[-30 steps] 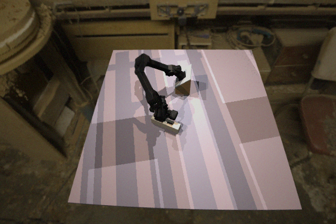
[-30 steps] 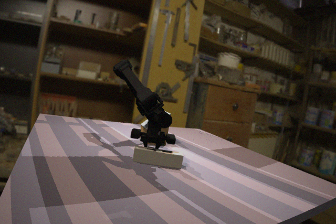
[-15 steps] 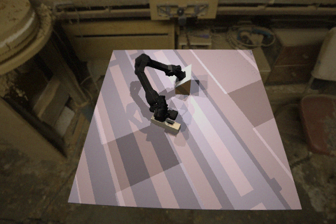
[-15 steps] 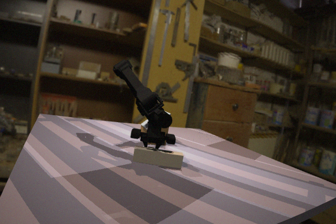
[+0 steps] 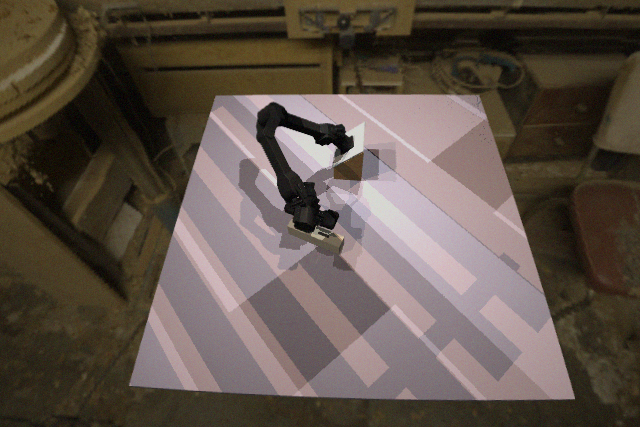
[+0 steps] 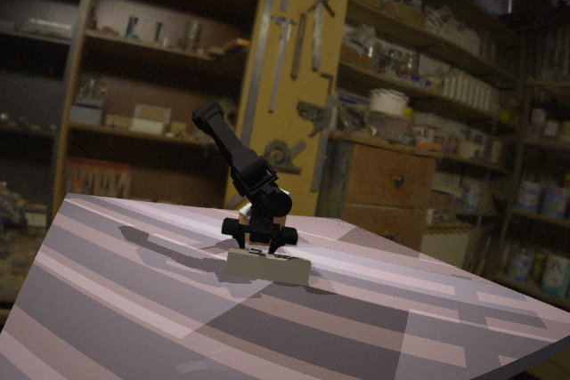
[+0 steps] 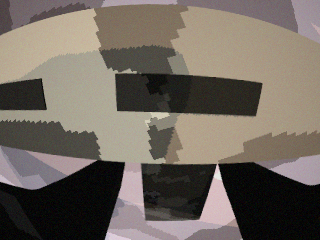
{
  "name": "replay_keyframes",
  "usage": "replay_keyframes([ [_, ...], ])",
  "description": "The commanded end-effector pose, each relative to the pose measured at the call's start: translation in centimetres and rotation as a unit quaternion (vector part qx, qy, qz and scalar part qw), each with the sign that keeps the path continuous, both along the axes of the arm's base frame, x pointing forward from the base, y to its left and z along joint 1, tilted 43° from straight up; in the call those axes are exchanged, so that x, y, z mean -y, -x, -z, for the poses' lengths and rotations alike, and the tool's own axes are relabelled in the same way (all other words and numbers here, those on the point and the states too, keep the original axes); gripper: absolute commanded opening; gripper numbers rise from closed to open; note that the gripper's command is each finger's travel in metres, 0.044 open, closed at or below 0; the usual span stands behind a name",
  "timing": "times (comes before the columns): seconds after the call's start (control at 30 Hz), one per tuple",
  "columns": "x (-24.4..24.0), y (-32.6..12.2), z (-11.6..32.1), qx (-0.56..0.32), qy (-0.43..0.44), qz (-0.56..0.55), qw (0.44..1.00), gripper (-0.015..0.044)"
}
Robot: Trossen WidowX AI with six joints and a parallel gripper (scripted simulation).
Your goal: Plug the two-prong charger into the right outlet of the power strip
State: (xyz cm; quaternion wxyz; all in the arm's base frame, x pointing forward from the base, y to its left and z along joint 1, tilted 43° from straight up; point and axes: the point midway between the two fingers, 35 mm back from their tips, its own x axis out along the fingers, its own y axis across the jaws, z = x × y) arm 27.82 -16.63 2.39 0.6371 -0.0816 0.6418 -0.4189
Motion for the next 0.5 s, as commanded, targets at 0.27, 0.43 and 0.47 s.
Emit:
replay_keyframes([
  [0.27, -0.05, 0.08, 0.02, 0.003, 0.001, -0.001, 1.0, 0.044],
  [0.43, -0.1, 0.21, 0.06, 0.004, 0.002, -0.001, 1.0, 0.044],
  [0.47, -0.12, 0.24, 0.07, 0.004, 0.002, -0.001, 1.0, 0.044],
])
